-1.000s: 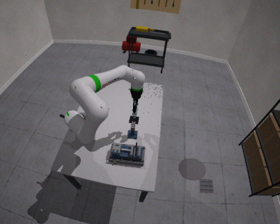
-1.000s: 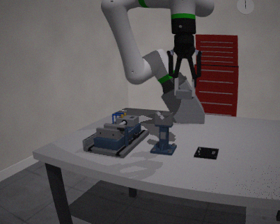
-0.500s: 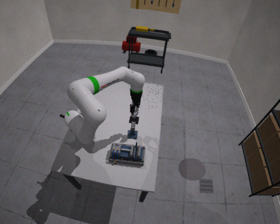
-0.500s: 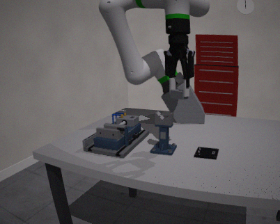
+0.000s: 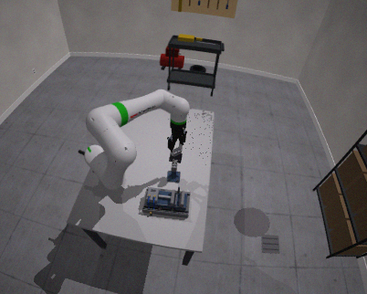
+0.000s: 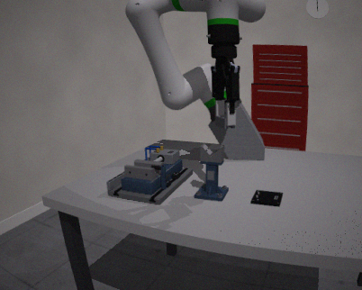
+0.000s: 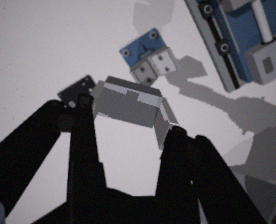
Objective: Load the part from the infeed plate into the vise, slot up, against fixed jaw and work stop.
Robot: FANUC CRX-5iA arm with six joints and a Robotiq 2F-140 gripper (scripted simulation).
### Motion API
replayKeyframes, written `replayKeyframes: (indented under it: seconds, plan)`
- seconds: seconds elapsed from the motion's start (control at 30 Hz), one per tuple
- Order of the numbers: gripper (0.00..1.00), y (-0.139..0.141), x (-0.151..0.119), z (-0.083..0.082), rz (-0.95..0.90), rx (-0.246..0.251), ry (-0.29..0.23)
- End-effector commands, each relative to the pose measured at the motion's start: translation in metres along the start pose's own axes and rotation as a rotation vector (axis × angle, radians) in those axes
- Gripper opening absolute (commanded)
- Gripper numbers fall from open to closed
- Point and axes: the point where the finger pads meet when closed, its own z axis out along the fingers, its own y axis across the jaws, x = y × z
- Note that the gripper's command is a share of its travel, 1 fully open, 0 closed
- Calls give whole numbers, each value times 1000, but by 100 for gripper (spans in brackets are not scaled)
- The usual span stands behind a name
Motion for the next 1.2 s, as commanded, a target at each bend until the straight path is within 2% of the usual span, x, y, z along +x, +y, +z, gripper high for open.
replayKeyframes:
  seconds: [0.0, 0.3, 1.17]
  plan:
    - [0, 3, 3, 0, 87, 1, 2]
    - [0, 11, 11, 1, 288, 1, 2]
    - [0, 24, 23, 2, 618, 1, 3]
